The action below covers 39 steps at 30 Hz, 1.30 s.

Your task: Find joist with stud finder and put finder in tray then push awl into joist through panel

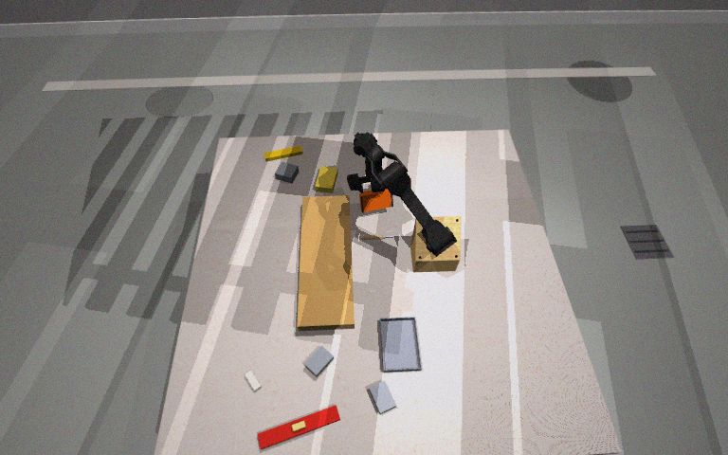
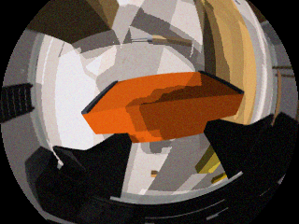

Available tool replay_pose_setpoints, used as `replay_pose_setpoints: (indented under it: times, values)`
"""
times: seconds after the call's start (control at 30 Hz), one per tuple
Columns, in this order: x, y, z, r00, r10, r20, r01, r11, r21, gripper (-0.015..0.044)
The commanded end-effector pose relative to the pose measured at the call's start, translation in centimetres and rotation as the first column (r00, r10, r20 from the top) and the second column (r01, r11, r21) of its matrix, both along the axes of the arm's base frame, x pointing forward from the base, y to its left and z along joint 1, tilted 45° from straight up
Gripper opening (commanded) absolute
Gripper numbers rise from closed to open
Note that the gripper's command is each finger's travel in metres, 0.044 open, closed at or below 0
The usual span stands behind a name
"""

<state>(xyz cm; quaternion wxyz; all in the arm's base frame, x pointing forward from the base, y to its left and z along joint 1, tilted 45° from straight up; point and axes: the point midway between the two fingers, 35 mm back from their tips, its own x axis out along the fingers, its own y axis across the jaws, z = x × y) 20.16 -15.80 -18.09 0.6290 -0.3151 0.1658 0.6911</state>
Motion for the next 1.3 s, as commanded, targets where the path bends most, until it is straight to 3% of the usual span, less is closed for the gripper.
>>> replay_pose_setpoints:
  times: [0.0, 1.27]
  values:
    - [0.02, -0.29, 0.19, 1.0, 0.002, 0.007, -0.002, 1.0, -0.019, 0.0]
    - [-0.11, 0.36, 0.13, 1.0, -0.02, 0.021, 0.023, 0.99, -0.143, 0.0]
